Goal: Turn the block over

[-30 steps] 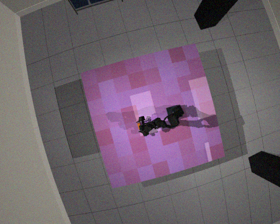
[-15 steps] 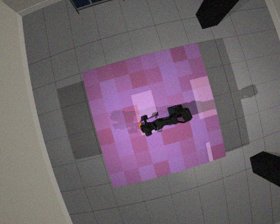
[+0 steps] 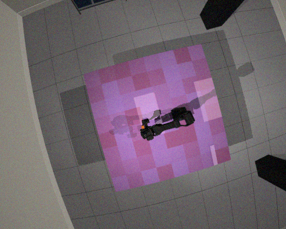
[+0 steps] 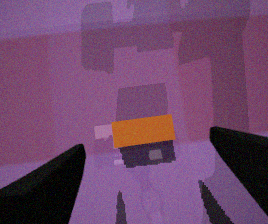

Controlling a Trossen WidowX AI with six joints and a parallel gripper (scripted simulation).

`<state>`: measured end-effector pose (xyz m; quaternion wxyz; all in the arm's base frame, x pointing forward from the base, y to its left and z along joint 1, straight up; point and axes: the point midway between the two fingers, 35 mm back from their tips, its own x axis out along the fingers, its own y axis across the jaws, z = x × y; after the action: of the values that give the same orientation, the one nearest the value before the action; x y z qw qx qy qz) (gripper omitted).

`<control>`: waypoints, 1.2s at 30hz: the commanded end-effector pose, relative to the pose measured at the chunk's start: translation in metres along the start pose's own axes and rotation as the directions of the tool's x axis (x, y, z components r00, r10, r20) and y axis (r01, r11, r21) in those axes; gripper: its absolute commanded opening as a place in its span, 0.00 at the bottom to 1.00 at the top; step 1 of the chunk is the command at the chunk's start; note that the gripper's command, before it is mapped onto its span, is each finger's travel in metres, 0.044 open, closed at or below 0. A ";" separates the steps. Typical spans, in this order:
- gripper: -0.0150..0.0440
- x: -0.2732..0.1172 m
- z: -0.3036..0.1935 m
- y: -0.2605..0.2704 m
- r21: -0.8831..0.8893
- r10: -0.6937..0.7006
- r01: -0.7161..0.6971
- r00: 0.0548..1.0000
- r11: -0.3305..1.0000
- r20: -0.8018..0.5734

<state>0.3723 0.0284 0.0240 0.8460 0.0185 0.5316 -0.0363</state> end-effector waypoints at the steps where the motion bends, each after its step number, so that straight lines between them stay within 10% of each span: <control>1: 1.00 -0.002 0.014 0.000 -0.002 0.003 -0.004 0.991 1.000 -0.136; 10: 1.00 -0.016 0.030 -0.002 0.008 0.011 -0.009 0.918 1.000 -0.397; 36: 1.00 0.035 0.008 -0.001 0.008 0.011 -0.009 0.916 1.000 -0.402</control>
<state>0.3947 0.0247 0.0023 0.7190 0.0304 0.6936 -0.0319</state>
